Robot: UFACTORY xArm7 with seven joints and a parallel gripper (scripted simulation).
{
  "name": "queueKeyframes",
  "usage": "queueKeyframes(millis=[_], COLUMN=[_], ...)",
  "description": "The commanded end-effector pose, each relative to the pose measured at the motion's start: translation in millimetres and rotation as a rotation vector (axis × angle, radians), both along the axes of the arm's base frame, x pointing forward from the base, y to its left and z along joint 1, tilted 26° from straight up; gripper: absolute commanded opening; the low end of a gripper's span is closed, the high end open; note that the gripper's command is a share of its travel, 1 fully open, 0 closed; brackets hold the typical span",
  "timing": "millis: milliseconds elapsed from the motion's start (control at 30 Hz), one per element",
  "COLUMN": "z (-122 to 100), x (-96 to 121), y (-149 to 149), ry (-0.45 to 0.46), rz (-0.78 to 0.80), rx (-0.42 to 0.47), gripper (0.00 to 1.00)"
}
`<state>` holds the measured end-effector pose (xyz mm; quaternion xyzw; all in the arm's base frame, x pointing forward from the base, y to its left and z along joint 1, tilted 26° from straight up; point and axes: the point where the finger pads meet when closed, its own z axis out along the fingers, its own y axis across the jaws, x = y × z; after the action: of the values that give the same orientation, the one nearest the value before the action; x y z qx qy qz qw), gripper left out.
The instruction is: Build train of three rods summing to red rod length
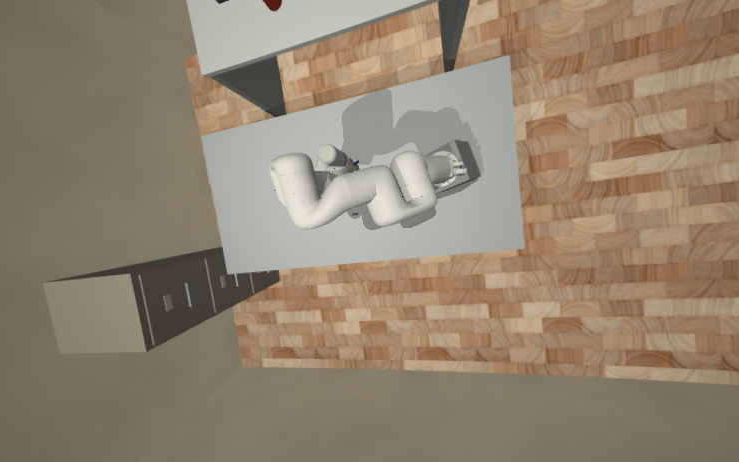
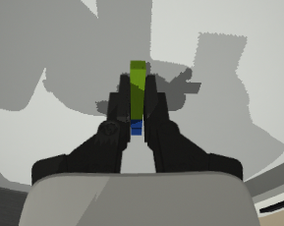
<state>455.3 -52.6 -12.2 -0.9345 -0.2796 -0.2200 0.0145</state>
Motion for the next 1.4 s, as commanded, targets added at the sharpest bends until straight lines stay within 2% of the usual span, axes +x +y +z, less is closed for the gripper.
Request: queueKeyframes(millis=[0,467,500,567,600,733,767,833,867,933,967,1367], z=[0.9,0.9,0.9,0.9,0.9,0.9,0.9,0.9,0.9,0.9,0.9,1.2], x=[0.7,0.7,0.7,0.7,0.7,0.7,0.7,0.7,0.7,0.7,0.7,0.5], y=[-0.7,-0.7,-0.7,-0.7,-0.7,-0.7,-0.7,-0.7,-0.7,-0.7,-0.7,-0.7], ry=[-0.002,-0.002,-0.002,-0.002,-0.002,-0.002,-0.002,-0.002,-0.002,-0.002,-0.002,-0.002], rz=[-0.001,-0.001,-0.001,-0.001,-0.001,-0.001,-0.001,-0.001,-0.001,-0.001,-0.001,-0.001], rx=[0.0,0.0,0.0,0.0,0.0,0.0,0.0,0.0,0.0,0.0,0.0,0.0], gripper=[0.04,0.04,0.08,0.08,0.12,0.12,0.16,0.16,0.2,0.2,0.24,0.24])
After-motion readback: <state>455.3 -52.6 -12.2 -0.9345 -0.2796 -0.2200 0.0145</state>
